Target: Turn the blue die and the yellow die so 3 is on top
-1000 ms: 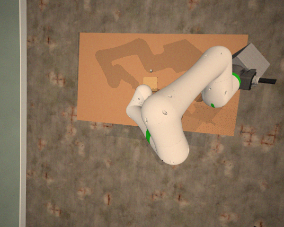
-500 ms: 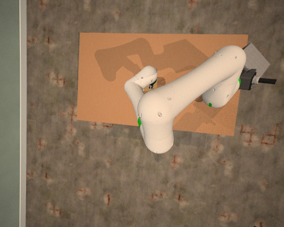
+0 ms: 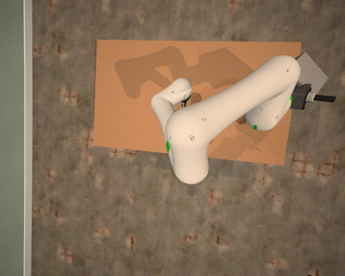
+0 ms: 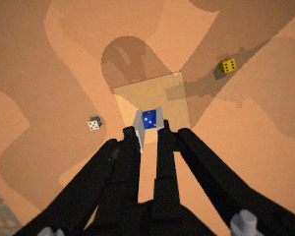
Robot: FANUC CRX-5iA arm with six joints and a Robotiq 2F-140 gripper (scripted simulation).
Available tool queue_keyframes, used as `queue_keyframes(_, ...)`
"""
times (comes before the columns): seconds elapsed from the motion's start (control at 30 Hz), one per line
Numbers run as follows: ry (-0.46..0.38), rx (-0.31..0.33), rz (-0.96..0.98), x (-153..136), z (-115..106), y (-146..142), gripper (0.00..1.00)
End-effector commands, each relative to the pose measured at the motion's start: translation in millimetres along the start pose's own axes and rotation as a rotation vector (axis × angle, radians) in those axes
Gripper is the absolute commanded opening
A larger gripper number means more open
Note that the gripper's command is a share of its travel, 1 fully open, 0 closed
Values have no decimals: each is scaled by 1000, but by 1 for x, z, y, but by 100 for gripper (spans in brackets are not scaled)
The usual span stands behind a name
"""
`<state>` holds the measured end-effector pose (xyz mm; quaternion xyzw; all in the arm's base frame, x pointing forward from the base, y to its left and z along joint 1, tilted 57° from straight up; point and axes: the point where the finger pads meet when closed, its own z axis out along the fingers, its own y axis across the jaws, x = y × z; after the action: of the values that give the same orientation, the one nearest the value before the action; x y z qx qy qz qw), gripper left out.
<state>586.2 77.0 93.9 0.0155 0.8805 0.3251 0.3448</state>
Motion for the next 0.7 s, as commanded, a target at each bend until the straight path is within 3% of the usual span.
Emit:
queue_keyframes(0.0,0,0,0,0,2,0,9)
queue_keyframes(0.67,0,0,0,0,77,0,9)
